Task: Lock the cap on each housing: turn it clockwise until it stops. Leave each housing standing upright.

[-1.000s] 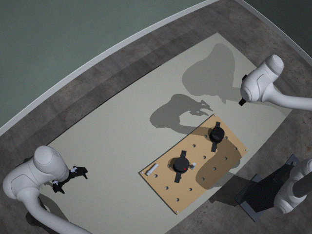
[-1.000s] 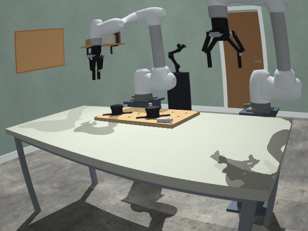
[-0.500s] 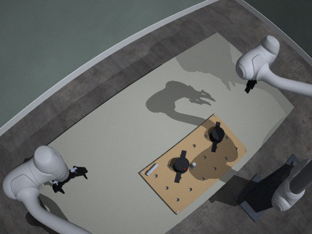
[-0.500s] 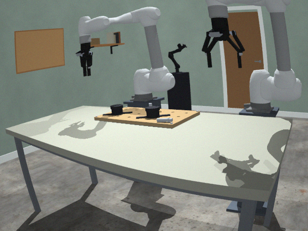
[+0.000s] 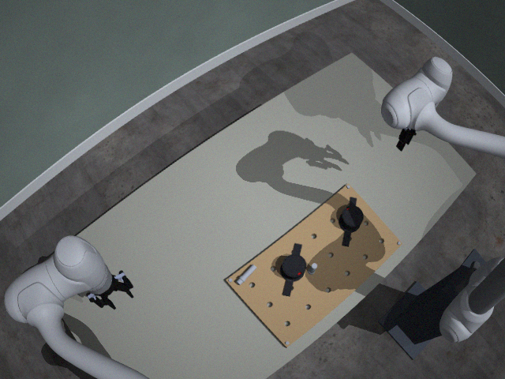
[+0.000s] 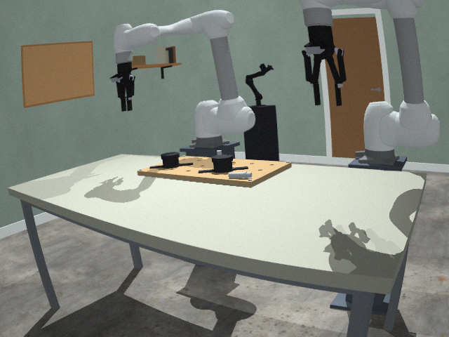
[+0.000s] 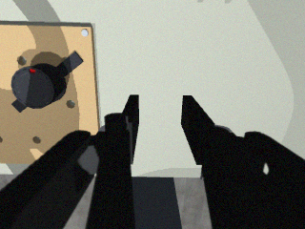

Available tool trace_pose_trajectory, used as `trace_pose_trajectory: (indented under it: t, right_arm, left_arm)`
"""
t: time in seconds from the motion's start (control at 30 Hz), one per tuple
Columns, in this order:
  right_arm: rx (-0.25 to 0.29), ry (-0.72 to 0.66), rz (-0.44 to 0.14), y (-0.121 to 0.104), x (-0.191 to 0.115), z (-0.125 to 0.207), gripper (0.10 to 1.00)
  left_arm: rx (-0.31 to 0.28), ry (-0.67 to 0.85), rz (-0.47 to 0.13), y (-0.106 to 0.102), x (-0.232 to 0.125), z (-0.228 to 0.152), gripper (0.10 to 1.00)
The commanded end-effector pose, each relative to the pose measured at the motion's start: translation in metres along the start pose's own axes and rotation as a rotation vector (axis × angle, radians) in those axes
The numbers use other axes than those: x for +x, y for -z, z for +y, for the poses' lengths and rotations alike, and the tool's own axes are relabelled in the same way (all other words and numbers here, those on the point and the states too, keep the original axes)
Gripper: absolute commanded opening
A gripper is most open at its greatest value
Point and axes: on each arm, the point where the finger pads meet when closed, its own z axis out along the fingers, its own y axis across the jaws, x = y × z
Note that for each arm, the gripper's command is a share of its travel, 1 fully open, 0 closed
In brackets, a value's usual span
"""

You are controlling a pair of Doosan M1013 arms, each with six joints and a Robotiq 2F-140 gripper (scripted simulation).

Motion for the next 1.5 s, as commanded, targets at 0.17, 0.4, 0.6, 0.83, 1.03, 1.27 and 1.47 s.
trace_pose_trajectory:
  t: [0.17, 0.4, 0.6, 0.83, 1.03, 1.27, 1.47]
  right_arm:
    - [0.0, 0.0, 0.001, 0.001, 0.0, 0.0, 0.328]
    - [0.0, 0.0, 0.001, 0.001, 0.0, 0.0, 0.328]
    - [0.0, 0.0, 0.001, 0.001, 0.0, 0.0, 0.328]
    - [0.0, 0.0, 0.001, 0.001, 0.0, 0.0, 0.328]
    - [0.0, 0.0, 0.001, 0.001, 0.0, 0.0, 0.328]
    - [0.0, 0.0, 0.001, 0.001, 0.0, 0.0, 0.328]
    - [0.0, 0.0, 0.001, 0.001, 0.0, 0.0, 0.328]
  left_arm:
    - [0.0, 0.0, 0.001, 0.001, 0.0, 0.0, 0.339]
    - [0.01, -0.023, -0.011, -0.003, -0.001, 0.008, 0.339]
    - [0.059, -0.132, -0.071, -0.023, -0.007, 0.049, 0.339]
    - [0.116, -0.259, -0.141, -0.046, -0.014, 0.096, 0.339]
    - [0.144, -0.325, -0.175, -0.057, -0.018, 0.122, 0.339]
    - [0.2, -0.452, -0.244, -0.08, -0.025, 0.169, 0.339]
    - [0.24, -0.542, -0.292, -0.096, -0.029, 0.202, 0.339]
